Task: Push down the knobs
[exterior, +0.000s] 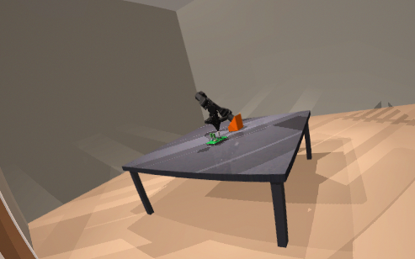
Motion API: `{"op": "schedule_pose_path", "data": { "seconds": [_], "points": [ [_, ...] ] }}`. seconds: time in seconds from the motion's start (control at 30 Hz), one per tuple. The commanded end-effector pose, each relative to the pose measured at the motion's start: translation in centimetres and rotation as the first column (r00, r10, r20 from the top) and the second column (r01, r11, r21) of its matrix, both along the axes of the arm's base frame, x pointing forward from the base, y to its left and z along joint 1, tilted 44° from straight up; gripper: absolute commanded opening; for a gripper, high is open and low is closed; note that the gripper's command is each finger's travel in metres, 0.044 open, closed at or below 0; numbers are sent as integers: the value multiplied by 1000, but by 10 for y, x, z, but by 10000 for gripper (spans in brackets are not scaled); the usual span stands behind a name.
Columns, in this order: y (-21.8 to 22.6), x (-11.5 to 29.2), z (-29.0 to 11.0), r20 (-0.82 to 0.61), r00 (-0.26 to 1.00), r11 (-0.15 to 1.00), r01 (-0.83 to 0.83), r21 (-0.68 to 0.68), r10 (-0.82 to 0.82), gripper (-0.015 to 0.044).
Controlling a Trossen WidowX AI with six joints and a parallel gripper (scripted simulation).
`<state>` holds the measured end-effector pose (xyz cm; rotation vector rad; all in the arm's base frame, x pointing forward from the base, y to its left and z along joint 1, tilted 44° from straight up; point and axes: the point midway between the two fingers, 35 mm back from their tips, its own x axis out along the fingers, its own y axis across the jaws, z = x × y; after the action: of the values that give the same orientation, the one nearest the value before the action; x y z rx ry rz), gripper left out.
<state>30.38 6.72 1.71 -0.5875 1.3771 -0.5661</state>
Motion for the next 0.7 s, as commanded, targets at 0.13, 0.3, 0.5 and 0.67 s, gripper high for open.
{"op": "schedule_pose_path", "data": {
  "seconds": [0.13,0.3,0.5,0.67],
  "points": [
    [-2,0,-2,-2,1000,1000,-4,-4,4,0],
    [-3,1,-3,-2,1000,1000,-4,-4,4,0],
    [-4,1,-4,-2,1000,1000,-4,-4,4,0],
    [-4,1,-4,-2,1000,1000,-4,-5,4,0]
  ]
}}
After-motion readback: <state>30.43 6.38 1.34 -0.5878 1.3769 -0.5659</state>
